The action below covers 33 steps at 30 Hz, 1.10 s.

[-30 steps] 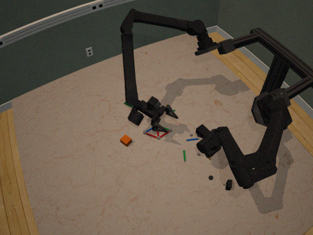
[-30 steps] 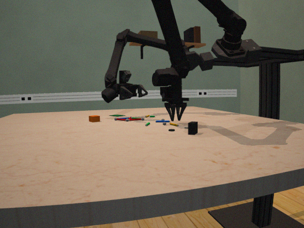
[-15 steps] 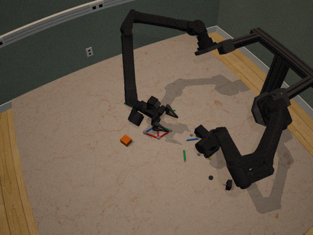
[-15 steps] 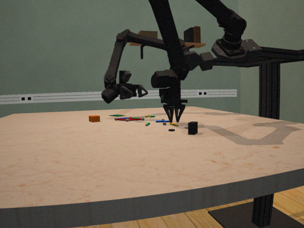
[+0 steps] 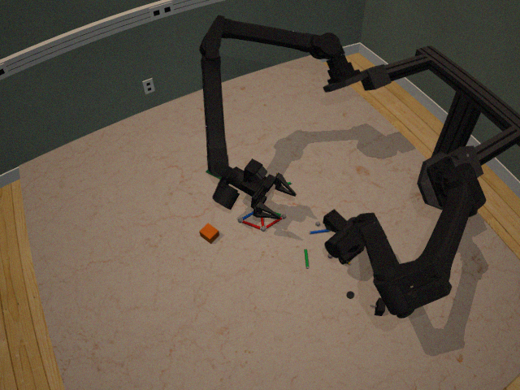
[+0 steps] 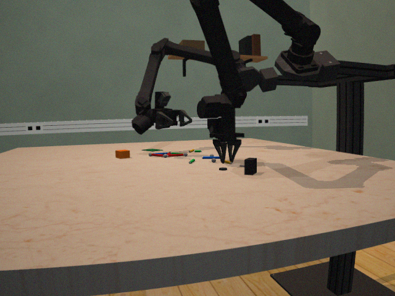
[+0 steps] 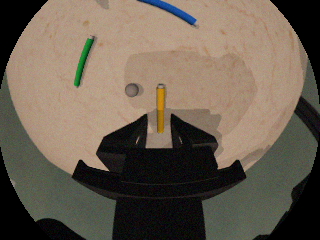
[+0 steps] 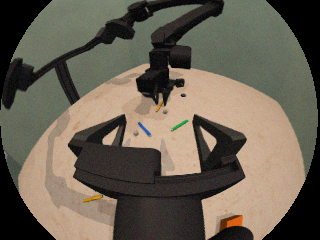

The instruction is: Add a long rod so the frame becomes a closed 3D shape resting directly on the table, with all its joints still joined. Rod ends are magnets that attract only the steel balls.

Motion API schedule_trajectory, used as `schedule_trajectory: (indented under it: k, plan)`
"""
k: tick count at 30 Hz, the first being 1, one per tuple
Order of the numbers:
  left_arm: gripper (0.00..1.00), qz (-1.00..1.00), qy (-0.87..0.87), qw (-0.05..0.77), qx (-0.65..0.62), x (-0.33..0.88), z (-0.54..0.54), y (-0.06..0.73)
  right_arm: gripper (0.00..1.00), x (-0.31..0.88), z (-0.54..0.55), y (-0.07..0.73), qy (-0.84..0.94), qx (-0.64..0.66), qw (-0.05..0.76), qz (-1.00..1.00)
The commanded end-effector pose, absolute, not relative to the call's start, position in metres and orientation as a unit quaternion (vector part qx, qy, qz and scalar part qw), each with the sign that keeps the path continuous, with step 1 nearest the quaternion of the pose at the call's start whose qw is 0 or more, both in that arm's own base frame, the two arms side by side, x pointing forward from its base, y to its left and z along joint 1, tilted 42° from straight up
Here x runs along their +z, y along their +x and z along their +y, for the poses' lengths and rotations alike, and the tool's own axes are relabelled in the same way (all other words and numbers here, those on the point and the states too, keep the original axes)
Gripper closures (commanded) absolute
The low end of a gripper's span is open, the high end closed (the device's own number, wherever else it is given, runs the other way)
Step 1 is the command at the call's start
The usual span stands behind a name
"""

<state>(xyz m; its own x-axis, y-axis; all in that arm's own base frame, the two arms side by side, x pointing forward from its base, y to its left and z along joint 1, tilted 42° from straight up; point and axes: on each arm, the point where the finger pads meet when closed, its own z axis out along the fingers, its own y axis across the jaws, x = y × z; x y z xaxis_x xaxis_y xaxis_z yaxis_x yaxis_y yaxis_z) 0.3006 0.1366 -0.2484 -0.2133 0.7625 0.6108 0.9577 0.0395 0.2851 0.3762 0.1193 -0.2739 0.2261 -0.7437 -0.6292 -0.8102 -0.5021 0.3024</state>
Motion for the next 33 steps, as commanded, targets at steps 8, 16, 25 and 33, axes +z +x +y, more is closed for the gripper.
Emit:
schedule_trajectory:
  k: [8, 16, 25, 33]
  plan:
    - [0.68, -0.704, -0.611, 0.147, -0.329, -0.2470, 0.1352, 0.2995, 0.00, -0.2731, 0.1207, 0.3785, -0.787, 0.373, 0.048, 0.490]
    - [0.68, -0.704, -0.611, 0.147, -0.329, -0.2470, 0.1352, 0.2995, 0.00, -0.2731, 0.1207, 0.3785, -0.787, 0.373, 0.048, 0.490]
    - [0.81, -0.704, -0.611, 0.147, -0.329, -0.2474, 0.1354, 0.3006, 0.00, -0.2731, 0.1207, 0.3785, -0.787, 0.373, 0.048, 0.490]
    - [0.89, -0.704, -0.611, 0.147, -0.329, -0.2474, 0.1354, 0.3006, 0.00, -0.2731, 0.1207, 0.3785, -0.787, 0.373, 0.048, 0.490]
